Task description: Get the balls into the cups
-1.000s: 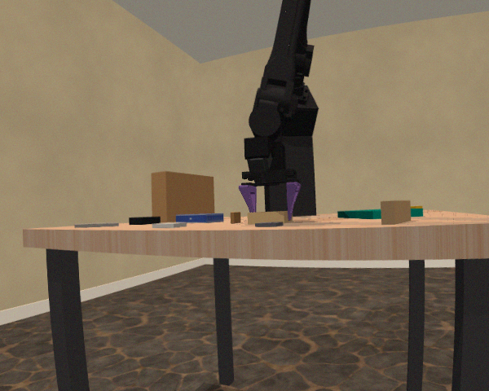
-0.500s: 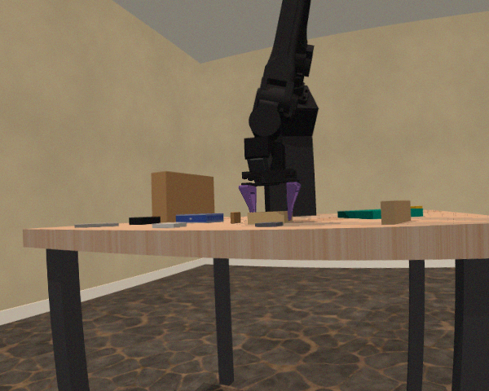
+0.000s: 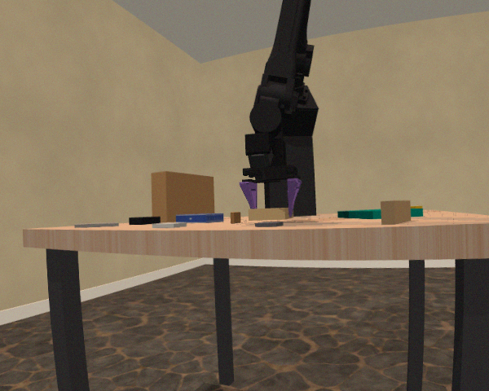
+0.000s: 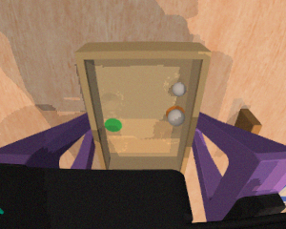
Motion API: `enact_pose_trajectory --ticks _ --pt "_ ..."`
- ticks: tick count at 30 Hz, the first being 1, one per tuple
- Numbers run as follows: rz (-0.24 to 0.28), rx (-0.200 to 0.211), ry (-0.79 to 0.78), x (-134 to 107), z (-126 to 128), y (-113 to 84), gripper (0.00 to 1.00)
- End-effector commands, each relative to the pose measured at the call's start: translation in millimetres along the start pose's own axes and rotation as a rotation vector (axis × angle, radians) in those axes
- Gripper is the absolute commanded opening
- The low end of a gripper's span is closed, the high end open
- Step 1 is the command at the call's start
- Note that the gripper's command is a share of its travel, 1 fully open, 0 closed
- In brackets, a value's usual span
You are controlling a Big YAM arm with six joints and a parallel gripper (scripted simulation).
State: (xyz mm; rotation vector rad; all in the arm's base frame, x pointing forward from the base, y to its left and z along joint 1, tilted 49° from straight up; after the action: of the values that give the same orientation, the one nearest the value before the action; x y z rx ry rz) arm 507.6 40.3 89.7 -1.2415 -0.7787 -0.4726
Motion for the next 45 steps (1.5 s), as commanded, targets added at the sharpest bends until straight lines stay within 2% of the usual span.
enact_pose_trajectory --ticks 1,29,45 --pt "-0.012 -0.011 0.001 4 -7 -16.0 0.70" --pt "-0.016 -0.012 -0.003 5 -6 -65.4 0.70" --pt "-0.016 -0.012 -0.003 6 -6 -72.4 0.70"
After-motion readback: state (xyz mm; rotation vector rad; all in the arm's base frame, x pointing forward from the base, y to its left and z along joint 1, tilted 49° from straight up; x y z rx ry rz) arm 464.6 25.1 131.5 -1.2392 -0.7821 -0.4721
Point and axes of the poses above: the point where the finger pads meet when closed, its own y axis out along the fingers, its own z axis across the jaws, x = y × z, the point moved 8 cm from there along -y, back along the fingers, and after that the axes turned 13 degrees about -y, right-handed, at the moved point
